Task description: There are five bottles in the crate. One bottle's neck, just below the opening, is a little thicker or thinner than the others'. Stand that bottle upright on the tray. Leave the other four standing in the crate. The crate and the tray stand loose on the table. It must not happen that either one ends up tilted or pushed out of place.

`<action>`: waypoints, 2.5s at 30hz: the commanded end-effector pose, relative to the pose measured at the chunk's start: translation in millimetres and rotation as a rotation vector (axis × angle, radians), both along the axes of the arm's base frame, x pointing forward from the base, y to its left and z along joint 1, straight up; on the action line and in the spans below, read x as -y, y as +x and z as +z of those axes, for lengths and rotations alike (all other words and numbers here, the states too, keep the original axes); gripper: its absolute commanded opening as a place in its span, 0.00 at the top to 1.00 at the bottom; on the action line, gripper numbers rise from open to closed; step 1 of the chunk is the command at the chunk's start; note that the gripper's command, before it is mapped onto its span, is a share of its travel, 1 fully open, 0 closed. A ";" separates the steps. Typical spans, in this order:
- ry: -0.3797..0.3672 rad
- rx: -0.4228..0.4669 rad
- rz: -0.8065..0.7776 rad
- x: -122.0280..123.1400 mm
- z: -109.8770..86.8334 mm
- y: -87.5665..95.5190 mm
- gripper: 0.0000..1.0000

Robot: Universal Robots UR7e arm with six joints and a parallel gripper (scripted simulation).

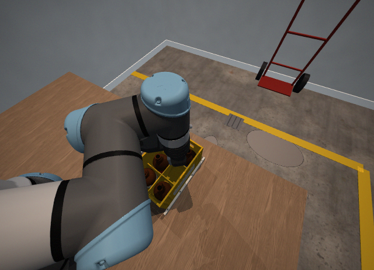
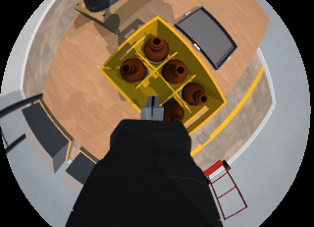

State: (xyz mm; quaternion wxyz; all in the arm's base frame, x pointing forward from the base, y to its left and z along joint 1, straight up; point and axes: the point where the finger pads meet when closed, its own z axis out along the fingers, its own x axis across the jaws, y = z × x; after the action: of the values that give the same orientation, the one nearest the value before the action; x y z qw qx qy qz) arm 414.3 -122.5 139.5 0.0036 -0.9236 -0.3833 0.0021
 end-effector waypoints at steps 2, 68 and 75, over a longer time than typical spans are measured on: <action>-0.001 0.001 0.000 0.2 0.5 0.3 1.00; -0.001 0.001 0.000 0.2 -12.4 0.3 0.00; -0.001 0.001 0.000 0.1 -21.8 0.3 0.00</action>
State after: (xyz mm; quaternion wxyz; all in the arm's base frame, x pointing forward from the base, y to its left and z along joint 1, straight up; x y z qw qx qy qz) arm 414.2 -122.4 122.4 0.0037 -0.9236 -0.3833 0.0022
